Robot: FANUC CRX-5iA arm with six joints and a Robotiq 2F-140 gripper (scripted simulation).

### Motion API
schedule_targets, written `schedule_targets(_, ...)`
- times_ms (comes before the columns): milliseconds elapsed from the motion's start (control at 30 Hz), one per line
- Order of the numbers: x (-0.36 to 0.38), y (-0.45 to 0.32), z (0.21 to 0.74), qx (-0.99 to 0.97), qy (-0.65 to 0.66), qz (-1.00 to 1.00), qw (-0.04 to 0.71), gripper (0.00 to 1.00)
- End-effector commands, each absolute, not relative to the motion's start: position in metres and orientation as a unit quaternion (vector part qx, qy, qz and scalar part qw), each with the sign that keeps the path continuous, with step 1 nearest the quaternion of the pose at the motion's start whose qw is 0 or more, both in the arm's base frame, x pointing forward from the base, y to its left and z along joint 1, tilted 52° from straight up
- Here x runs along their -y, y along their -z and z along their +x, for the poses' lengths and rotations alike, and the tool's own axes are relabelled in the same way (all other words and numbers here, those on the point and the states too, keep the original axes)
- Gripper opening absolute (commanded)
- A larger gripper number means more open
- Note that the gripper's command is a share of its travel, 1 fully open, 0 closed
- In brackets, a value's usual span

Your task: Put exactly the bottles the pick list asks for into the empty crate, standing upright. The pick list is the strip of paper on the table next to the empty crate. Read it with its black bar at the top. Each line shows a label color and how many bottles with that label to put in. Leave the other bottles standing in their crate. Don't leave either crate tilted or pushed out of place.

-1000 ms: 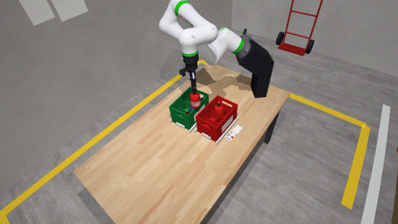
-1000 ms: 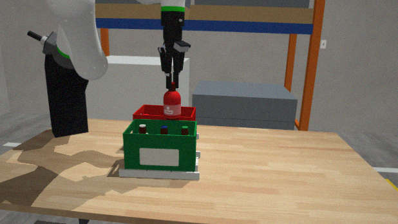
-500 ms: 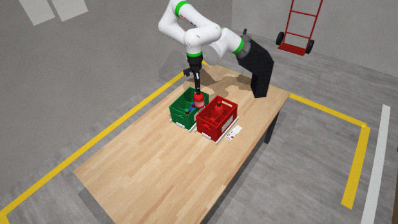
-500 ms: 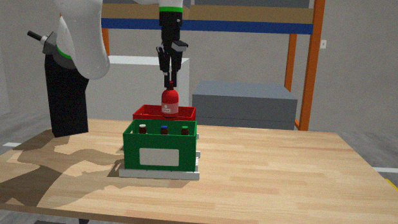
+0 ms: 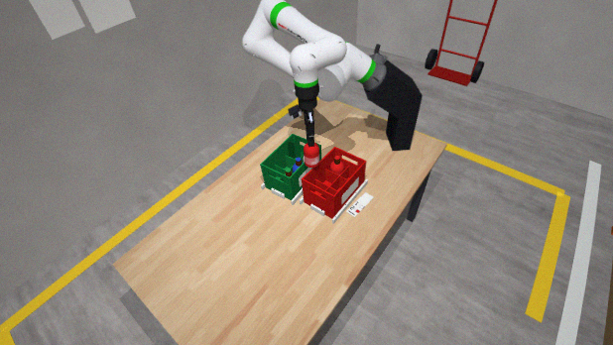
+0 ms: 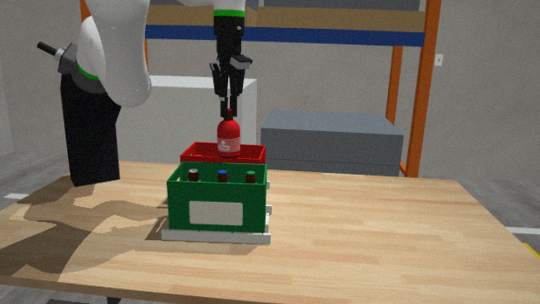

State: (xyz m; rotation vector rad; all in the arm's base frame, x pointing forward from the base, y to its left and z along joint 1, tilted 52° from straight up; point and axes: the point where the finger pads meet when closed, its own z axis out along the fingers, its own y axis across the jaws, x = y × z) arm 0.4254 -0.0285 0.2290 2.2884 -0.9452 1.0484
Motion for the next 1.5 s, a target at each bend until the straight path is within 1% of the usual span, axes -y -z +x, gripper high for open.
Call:
schedule_targets(0,0.025,-0.226,0.425,0.342,-0.380,0.829,0.224,0.10)
schedule_targets(1233,-0.017,-0.173,0.412,0.342,-0.380,0.830,0.224,0.10)
schedule_targets(1467,-0.017,-0.172,0.412,0.342,-0.380,0.830,0.224,0.10)
